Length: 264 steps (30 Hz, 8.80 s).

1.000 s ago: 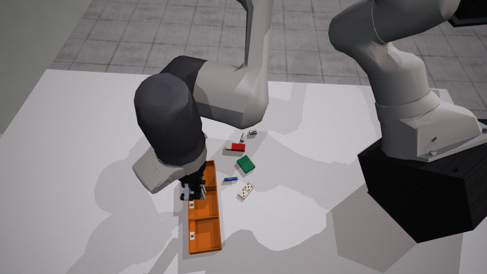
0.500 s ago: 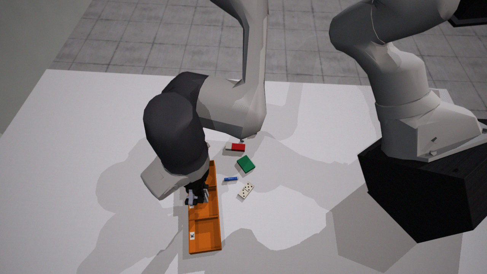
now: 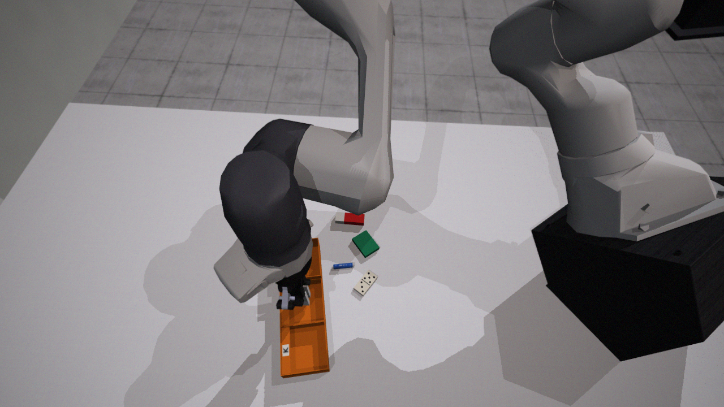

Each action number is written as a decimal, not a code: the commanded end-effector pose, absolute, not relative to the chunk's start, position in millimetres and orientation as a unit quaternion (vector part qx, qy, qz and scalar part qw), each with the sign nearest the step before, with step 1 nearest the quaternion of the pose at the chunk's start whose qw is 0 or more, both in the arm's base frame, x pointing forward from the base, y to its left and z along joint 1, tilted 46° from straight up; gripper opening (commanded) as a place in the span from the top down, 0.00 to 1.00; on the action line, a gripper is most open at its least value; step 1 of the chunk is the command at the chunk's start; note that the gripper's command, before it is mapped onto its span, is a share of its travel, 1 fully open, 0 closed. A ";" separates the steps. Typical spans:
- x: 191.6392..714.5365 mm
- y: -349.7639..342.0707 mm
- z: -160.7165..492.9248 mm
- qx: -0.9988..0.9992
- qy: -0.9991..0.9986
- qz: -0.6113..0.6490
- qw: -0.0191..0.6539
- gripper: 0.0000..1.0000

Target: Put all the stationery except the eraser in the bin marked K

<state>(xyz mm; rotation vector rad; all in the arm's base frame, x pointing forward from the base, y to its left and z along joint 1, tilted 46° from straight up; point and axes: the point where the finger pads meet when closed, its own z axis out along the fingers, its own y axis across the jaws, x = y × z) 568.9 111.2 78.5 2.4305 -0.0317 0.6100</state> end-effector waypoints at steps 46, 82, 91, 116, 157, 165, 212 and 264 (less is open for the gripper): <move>570.5 113.3 79.3 0.922 -0.016 0.235 0.308 0.95; 545.9 146.7 119.9 0.922 -0.016 0.235 0.308 0.95; 545.9 150.6 116.7 0.922 -0.016 0.235 0.308 0.95; 549.2 206.9 60.9 0.922 -0.016 0.235 0.308 0.95; 570.9 177.3 24.9 0.922 -0.016 0.235 0.308 0.95; 570.9 177.3 24.9 0.922 -0.016 0.235 0.308 0.95; 561.3 190.4 40.8 0.922 -0.016 0.235 0.308 0.95; 498.8 275.3 143.8 0.922 -0.016 0.235 0.308 0.95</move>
